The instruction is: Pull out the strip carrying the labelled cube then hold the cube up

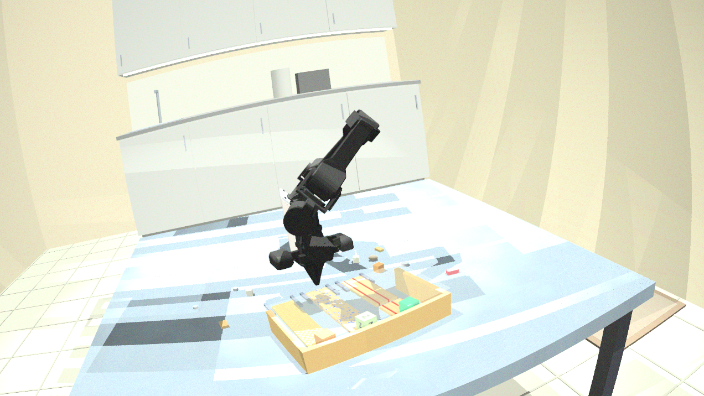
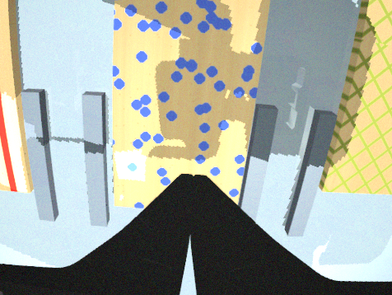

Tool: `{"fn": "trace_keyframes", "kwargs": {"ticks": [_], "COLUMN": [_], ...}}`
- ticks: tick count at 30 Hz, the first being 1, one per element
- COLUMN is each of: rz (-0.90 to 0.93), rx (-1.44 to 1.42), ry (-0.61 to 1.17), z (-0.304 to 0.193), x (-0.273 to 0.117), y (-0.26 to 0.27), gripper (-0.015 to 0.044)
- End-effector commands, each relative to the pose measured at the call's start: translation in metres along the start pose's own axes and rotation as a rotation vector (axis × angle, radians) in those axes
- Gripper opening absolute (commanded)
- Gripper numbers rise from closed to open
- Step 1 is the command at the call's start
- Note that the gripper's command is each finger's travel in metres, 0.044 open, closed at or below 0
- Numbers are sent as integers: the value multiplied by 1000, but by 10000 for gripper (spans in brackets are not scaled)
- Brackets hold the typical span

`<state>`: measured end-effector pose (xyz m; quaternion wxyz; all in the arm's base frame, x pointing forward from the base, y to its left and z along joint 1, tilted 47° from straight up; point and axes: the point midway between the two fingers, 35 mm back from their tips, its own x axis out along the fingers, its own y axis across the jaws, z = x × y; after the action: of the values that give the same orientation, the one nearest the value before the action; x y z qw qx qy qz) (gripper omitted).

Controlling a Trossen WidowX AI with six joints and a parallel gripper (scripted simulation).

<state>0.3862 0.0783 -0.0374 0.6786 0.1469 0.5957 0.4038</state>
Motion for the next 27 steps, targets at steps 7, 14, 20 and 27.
{"fn": "trace_keyframes", "kwargs": {"ticks": [7,14,20,27], "rz": [9,11,11,11], "rx": [5,5,5,5], "ry": [6,6,6,6], "z": [-2,-2,-2,-2], "x": [19,28,28,28], "y": [3,5,5,5], "gripper": [0,0,0,0]}}
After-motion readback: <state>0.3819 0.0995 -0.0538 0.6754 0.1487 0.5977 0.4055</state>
